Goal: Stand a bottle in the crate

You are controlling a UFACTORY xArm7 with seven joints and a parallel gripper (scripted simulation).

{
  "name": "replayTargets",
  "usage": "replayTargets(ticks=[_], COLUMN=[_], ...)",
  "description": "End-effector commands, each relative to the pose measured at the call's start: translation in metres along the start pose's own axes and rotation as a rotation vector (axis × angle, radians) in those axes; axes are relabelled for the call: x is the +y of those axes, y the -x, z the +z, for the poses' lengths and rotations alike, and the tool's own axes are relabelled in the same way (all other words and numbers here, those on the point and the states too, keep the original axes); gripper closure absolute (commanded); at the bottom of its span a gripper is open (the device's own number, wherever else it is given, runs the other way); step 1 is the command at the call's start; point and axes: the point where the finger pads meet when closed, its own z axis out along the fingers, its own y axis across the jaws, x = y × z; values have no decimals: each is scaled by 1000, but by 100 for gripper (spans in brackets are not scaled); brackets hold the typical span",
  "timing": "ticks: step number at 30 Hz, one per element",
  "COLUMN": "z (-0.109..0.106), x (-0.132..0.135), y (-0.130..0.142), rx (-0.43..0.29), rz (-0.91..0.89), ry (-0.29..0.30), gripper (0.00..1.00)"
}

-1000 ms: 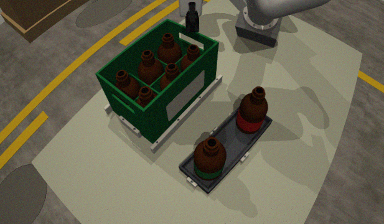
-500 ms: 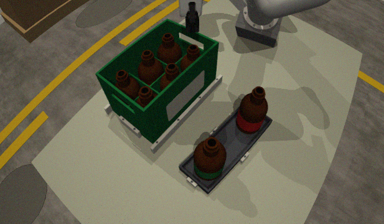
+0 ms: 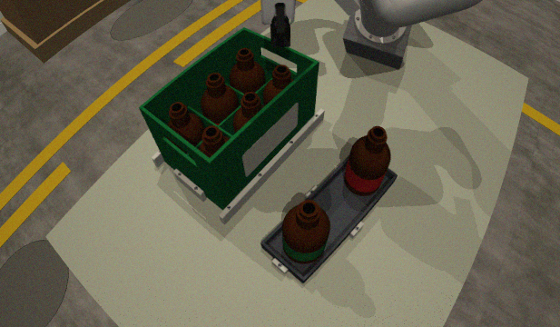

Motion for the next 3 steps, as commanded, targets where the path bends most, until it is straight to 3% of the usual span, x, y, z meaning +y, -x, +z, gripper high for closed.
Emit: replayTargets(ticks=[1,3], z=[-1,-1], x=[0,0], y=[1,1], rx=[-3,-3], rz=[-1,-1], ry=[1,1], gripper=[100,100])
